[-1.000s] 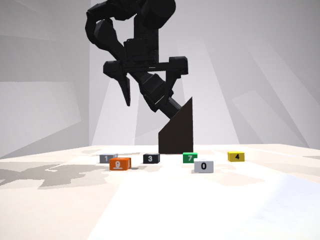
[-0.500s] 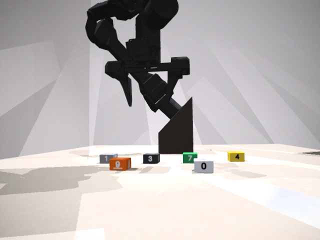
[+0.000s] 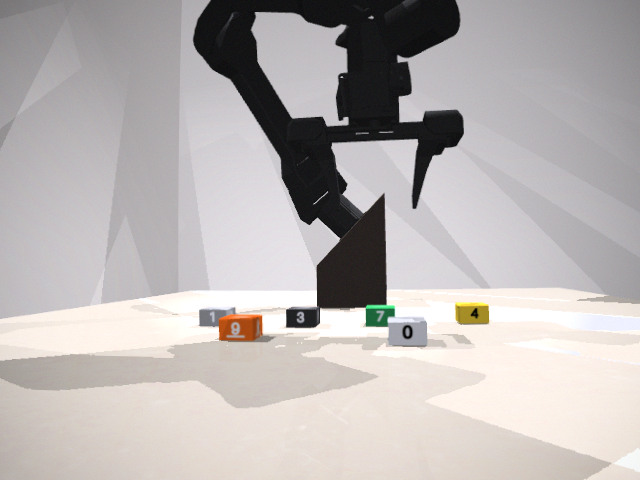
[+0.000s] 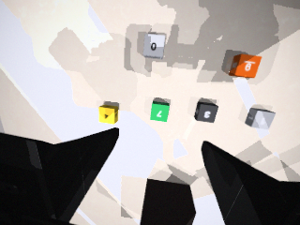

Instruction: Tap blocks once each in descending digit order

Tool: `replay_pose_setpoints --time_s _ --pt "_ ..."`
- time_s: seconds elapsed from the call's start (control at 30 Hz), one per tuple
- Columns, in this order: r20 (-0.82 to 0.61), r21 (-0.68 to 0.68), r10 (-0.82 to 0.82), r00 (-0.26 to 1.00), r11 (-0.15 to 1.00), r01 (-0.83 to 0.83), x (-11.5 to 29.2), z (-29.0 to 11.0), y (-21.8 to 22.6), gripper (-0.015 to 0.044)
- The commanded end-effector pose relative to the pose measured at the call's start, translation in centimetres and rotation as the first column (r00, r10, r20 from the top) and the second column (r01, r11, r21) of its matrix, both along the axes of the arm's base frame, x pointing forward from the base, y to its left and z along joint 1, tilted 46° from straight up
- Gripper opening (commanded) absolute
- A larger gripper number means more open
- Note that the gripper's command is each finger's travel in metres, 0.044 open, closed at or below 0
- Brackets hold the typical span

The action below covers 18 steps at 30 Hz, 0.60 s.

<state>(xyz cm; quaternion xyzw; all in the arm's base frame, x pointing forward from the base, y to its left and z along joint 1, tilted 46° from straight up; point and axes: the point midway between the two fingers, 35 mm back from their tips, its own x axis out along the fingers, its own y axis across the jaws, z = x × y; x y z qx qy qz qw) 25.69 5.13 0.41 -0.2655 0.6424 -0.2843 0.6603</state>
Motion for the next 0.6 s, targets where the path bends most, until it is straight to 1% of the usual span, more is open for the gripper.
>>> replay_pose_setpoints --time_s 0.0,0.47,0.57 --pt "-0.001 0.002 -0.006 1.000 1.000 0.006 -0.1 -0.5 0.4 0.0400" --pt "-0.001 0.002 -0.006 1.000 1.000 0.006 -0.1 -0.5 0.4 0.0400" --pt "-0.001 0.007 -0.005 1.000 1.000 0.005 -0.3 -2.0 2.0 0.0400"
